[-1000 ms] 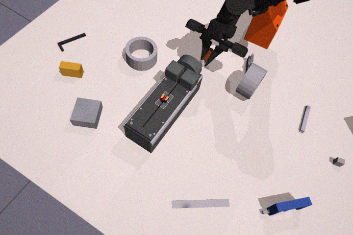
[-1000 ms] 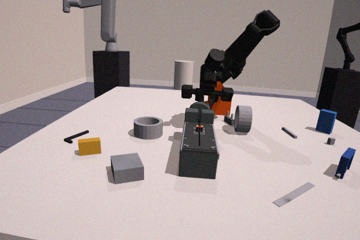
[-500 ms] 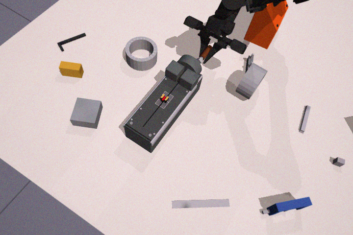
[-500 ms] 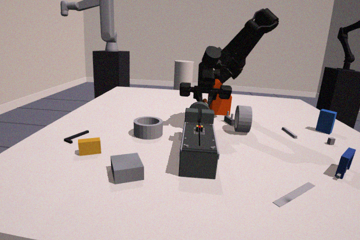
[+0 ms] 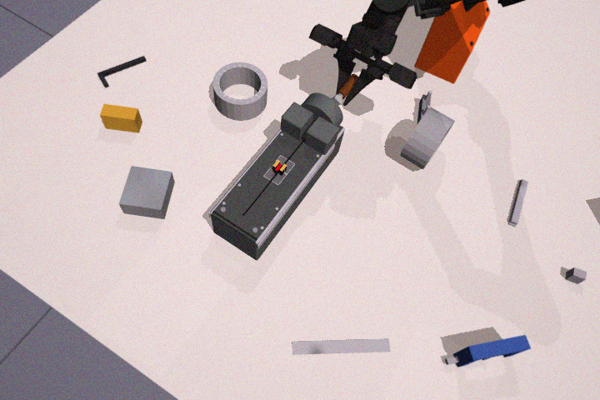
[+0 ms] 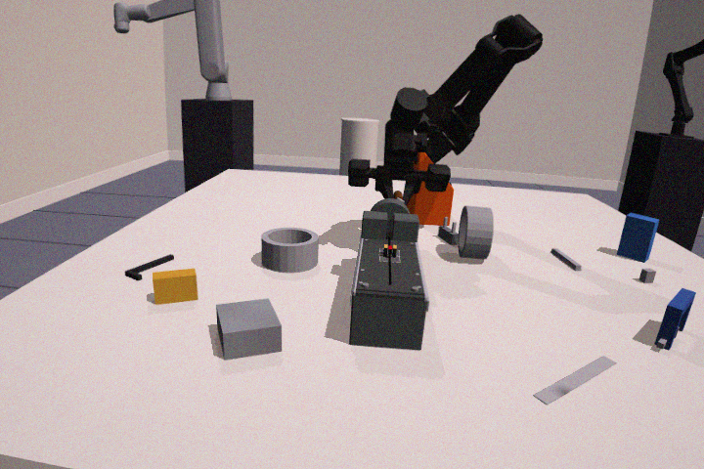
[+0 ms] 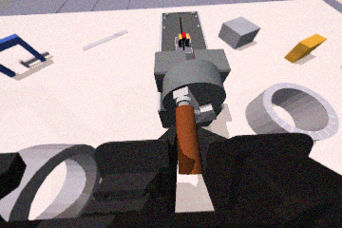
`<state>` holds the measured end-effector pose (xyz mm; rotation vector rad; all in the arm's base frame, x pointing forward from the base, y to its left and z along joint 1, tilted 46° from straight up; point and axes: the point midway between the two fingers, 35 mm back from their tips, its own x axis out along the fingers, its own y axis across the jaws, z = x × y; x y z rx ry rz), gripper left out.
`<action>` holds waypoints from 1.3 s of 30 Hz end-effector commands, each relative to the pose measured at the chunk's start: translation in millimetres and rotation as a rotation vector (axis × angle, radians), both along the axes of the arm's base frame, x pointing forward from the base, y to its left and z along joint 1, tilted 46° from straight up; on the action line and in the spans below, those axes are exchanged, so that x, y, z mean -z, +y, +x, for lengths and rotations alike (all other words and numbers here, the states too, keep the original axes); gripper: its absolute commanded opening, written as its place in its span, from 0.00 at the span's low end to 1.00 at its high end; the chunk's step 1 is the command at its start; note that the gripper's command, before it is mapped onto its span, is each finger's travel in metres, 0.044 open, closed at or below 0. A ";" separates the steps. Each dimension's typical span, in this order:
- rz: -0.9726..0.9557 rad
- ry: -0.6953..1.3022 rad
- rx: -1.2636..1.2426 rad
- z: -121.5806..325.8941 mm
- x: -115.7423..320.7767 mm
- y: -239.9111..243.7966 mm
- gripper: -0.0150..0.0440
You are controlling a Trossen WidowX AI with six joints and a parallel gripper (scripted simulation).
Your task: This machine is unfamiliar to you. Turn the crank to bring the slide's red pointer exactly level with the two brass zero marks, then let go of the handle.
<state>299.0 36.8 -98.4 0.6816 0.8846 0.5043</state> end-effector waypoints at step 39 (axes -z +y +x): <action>-0.010 0.001 0.023 2.9 19.4 -20.3 0.25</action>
